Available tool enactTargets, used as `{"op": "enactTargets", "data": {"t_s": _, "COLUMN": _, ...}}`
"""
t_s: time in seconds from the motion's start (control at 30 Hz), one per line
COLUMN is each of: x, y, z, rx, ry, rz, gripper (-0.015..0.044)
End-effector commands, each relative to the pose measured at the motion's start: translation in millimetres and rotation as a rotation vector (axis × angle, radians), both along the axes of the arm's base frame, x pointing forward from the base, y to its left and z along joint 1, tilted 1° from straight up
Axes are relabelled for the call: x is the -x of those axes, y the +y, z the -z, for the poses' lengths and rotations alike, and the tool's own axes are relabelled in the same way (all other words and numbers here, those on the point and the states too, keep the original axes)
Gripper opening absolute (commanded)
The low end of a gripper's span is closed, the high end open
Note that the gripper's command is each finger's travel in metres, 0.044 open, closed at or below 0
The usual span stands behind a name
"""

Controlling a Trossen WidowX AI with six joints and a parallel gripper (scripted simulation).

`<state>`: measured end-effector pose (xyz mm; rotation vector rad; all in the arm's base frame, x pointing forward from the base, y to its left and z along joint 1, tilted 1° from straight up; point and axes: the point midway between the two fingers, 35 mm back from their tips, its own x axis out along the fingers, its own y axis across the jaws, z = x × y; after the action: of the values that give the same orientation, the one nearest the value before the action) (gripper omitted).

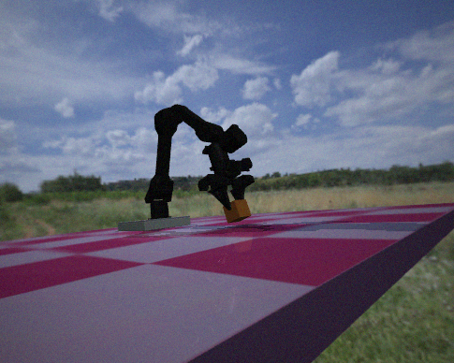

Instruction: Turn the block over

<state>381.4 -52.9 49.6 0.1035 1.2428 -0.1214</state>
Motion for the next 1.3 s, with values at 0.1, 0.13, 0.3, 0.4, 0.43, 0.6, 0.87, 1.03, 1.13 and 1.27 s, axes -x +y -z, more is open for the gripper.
{"op": "enactTargets", "data": {"t_s": 0.1, "x": 0.3, "y": -0.2, "z": -6.0, "rx": 0.021, "ry": -0.126, "rz": 0.0, "gripper": 0.0}}
{"op": "enactTargets", "data": {"t_s": 0.13, "x": 0.7, "y": -0.1, "z": -6.2, "rx": 0.023, "ry": -0.141, "rz": -0.001, "gripper": 0.0}}
{"op": "enactTargets", "data": {"t_s": 0.3, "x": 2.4, "y": 0.6, "z": -7.0, "rx": 0.032, "ry": -0.202, "rz": -0.006, "gripper": 0.0}}
{"op": "enactTargets", "data": {"t_s": 0.4, "x": 2.5, "y": 0.6, "z": -7.1, "rx": 0.033, "ry": -0.205, "rz": -0.006, "gripper": 0.0}}
{"op": "enactTargets", "data": {"t_s": 0.43, "x": 2.5, "y": 0.6, "z": -7.1, "rx": 0.033, "ry": -0.205, "rz": -0.006, "gripper": 0.0}}
{"op": "enactTargets", "data": {"t_s": 0.6, "x": 2.3, "y": 0.5, "z": -6.7, "rx": 0.033, "ry": -0.207, "rz": -0.006, "gripper": 0.0}}
{"op": "enactTargets", "data": {"t_s": 0.87, "x": -6.7, "y": -0.7, "z": 9.1, "rx": 0.05, "ry": -0.322, "rz": -0.005, "gripper": 0.0}}
{"op": "enactTargets", "data": {"t_s": 1.03, "x": -9.7, "y": -1.0, "z": 17.2, "rx": 0.062, "ry": -0.399, "rz": -0.004, "gripper": 0.0}}
{"op": "enactTargets", "data": {"t_s": 1.13, "x": -10.2, "y": -1.1, "z": 20.9, "rx": 0.069, "ry": -0.446, "rz": -0.004, "gripper": 0.0}}
{"op": "enactTargets", "data": {"t_s": 1.27, "x": -9.5, "y": -0.9, "z": 24.5, "rx": 0.078, "ry": -0.508, "rz": -0.003, "gripper": 0.0}}
